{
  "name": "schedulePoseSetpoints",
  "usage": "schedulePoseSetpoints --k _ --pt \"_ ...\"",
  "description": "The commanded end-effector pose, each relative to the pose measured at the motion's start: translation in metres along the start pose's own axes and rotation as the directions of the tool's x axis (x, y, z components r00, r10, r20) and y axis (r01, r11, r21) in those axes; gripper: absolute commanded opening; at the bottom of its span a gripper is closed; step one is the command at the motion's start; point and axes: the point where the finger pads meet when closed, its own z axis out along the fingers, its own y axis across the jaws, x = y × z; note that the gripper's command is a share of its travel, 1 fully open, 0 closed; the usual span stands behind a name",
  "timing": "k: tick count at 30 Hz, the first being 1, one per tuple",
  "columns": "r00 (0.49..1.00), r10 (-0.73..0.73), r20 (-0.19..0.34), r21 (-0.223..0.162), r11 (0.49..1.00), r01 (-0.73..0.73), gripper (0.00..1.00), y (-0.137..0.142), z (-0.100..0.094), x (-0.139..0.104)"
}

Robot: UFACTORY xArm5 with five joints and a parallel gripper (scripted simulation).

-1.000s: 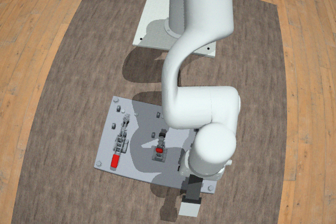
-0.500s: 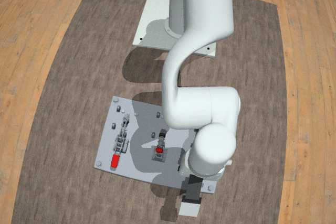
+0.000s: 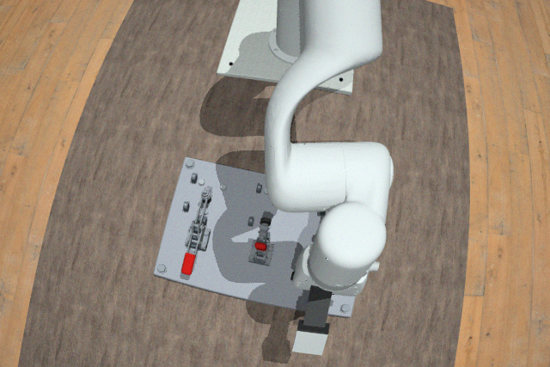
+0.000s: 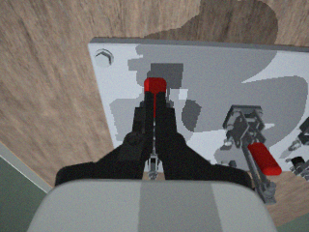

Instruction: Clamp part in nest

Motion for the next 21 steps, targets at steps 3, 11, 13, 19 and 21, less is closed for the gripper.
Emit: schedulePoseSetpoints --k 3,11,13,19,21 --pt "1.000 0.000 -0.005 0.001 1.000 0.000 0.00 0.000 -0.004 0.002" --pt "1.000 0.000 -0.005 0.001 1.000 0.000 0.00 -0.001 -0.020 0.001" --pt "1.000 0.000 -0.005 0.001 1.000 0.000 0.00 -0.001 -0.026 0.001" --pt "1.000 0.000 -0.005 0.001 1.000 0.000 0.00 -0.001 -0.039 0.001" --pt "1.000 0.000 -0.005 0.001 1.000 0.000 0.00 -0.001 -0.046 0.001"
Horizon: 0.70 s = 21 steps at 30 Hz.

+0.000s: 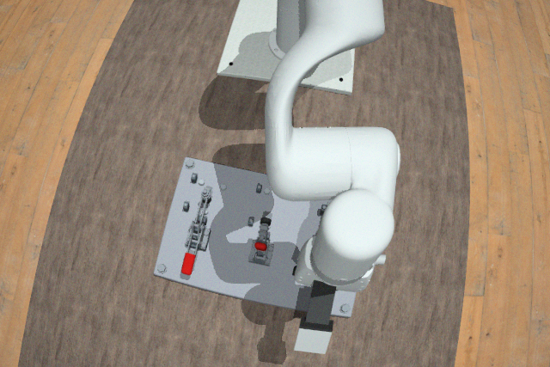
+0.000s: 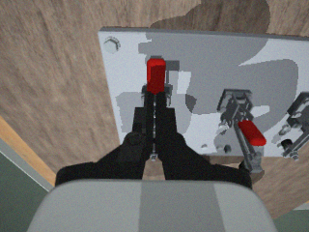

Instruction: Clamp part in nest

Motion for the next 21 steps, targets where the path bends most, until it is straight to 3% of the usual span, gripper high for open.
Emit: schedulePoseSetpoints --k 1,10,21 --pt "1.000 0.000 -0.003 0.001 1.000 0.000 0.00 -0.001 -0.015 0.001" --pt "1.000 0.000 -0.003 0.001 1.000 0.000 0.00 -0.001 -0.035 0.001" --pt "1.000 0.000 -0.003 0.001 1.000 0.000 0.00 -0.001 -0.038 0.001"
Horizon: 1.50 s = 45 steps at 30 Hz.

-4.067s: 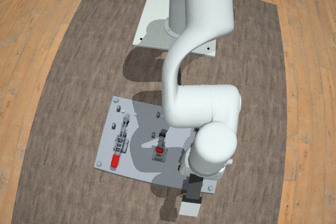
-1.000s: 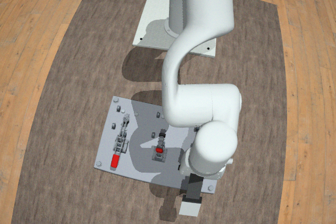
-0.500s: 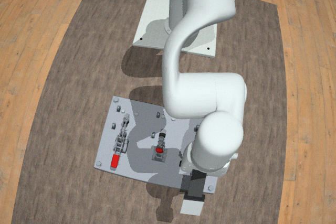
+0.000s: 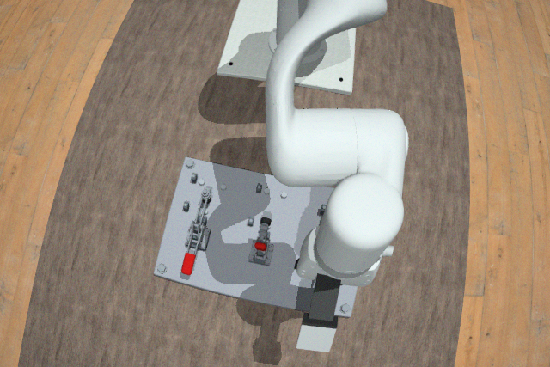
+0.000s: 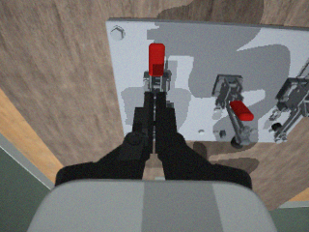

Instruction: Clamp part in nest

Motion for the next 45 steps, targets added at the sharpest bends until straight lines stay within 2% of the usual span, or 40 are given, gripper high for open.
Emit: schedulePoseSetpoints --k 1,41,42,45 --pt "1.000 0.000 -0.005 0.001 1.000 0.000 0.00 -0.0004 -0.0024 0.0012" --pt "1.000 0.000 -0.005 0.001 1.000 0.000 0.00 -0.0004 -0.0024 0.0012" --pt "1.000 0.000 -0.005 0.001 1.000 0.000 1.00 -0.0004 -0.0024 0.0012" --pt "1.000 0.000 -0.005 0.001 1.000 0.000 1.00 -0.0004 -0.0024 0.0012"
